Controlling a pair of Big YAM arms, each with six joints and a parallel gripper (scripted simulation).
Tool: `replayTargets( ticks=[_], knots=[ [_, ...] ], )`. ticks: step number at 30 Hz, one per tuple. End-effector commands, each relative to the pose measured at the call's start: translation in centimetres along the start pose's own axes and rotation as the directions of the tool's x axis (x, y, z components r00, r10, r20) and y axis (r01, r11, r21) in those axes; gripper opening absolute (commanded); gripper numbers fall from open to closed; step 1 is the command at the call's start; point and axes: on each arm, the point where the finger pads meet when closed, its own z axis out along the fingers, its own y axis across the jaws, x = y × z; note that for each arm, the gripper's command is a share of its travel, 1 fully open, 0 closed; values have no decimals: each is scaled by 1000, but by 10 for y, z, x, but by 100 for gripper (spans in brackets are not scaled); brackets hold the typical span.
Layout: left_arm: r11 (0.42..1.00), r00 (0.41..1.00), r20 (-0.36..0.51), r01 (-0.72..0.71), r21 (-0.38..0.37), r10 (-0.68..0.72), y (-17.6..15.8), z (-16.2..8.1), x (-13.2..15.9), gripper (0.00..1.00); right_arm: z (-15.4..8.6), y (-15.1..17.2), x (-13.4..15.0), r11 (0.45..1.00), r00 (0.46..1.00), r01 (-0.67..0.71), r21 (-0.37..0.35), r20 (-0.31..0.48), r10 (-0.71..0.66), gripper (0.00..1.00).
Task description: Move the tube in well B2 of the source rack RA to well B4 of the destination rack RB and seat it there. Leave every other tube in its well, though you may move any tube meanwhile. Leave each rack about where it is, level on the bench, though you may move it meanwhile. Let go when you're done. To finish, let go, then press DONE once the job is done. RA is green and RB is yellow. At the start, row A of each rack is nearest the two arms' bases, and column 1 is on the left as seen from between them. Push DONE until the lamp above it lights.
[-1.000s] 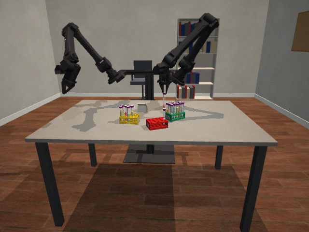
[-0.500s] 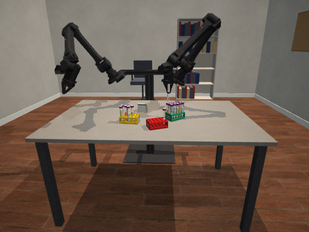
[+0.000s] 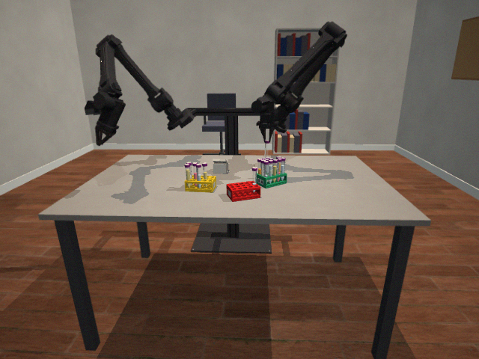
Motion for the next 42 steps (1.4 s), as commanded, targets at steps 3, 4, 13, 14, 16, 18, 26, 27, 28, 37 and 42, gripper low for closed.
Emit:
replayTargets(
  ticks=[3,4,13,14,16,18,26,27,28,37,42],
  knots=[
    [1000,999,28,19,16,-20,4,-7,-24,0,-5,9,-9,1000,1000,-24,-15,6,24,30],
    [1000,999,27,19,15,-19,6,-7,-25,0,-5,9,-9,1000,1000,-24,-15,6,24,30],
    [1000,1000,23,16,12,-16,18,-7,-35,0,-5,9,-9,1000,1000,-24,-15,6,24,30],
    [1000,1000,23,15,12,-16,20,-7,-36,0,-5,9,-9,1000,1000,-24,-15,6,24,30],
    [1000,1000,21,14,11,-15,22,-7,-38,0,-5,9,-9,1000,1000,-24,-15,6,24,30],
    [1000,1000,21,14,11,-15,22,-7,-38,0,-5,9,-9,1000,1000,-24,-15,6,24,30],
    [1000,1000,22,15,10,-15,33,-7,-47,0,-5,9,-9,1000,1000,-24,-15,6,24,30],
    [1000,1000,22,15,10,-15,34,-7,-48,0,-5,9,-9,1000,1000,-24,-15,6,24,30],
    [1000,1000,22,15,9,-15,35,-7,-49,0,-5,9,-9,1000,1000,-24,-15,6,24,30],
    [1000,1000,15,3,7,-3,31,-3,-41,0,-5,9,-9,1000,1000,-24,-15,6,24,30],
    [1000,1000,15,3,7,-3,31,-3,-41,0,-5,9,-9,1000,1000,-24,-15,6,24,30]
  ],
)
